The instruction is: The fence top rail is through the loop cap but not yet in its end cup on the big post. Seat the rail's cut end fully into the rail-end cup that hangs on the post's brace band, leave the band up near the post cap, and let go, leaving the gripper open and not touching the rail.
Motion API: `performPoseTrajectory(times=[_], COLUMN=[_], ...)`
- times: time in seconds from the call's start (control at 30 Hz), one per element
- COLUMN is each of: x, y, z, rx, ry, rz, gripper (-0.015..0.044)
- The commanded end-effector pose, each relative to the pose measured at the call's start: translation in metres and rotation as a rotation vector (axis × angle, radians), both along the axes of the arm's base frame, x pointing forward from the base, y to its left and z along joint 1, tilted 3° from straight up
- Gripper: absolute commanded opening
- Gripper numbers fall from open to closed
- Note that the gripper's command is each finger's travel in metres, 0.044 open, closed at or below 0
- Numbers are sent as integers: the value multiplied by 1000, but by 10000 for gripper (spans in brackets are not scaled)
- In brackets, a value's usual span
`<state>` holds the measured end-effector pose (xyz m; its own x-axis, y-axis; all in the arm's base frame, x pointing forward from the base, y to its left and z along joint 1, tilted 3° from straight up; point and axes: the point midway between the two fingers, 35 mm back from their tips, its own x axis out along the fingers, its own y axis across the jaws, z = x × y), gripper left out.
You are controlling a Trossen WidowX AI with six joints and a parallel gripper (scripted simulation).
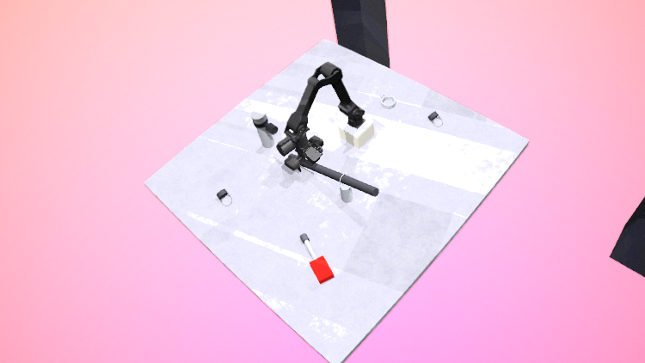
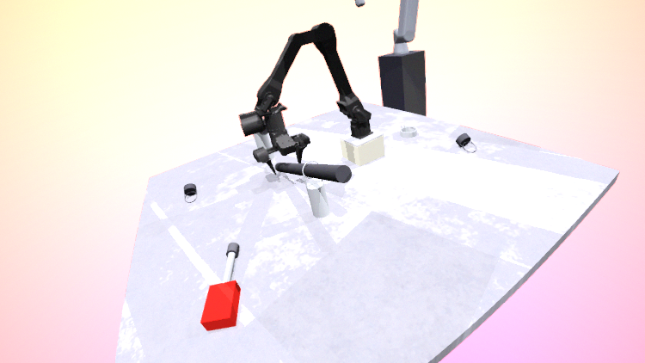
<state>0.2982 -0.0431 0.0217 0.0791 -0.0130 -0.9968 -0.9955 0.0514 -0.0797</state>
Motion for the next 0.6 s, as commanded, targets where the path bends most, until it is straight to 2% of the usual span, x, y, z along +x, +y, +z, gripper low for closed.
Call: performPoseTrajectory(times=[0.0,0.23,0.57], x=[-1,-1,-1], y=[-1,-1,-1], z=[-8,-17,-17], rx=[-5,-5,-5], ry=[7,8,7], rz=[4,4,4], gripper=[440,440,177])
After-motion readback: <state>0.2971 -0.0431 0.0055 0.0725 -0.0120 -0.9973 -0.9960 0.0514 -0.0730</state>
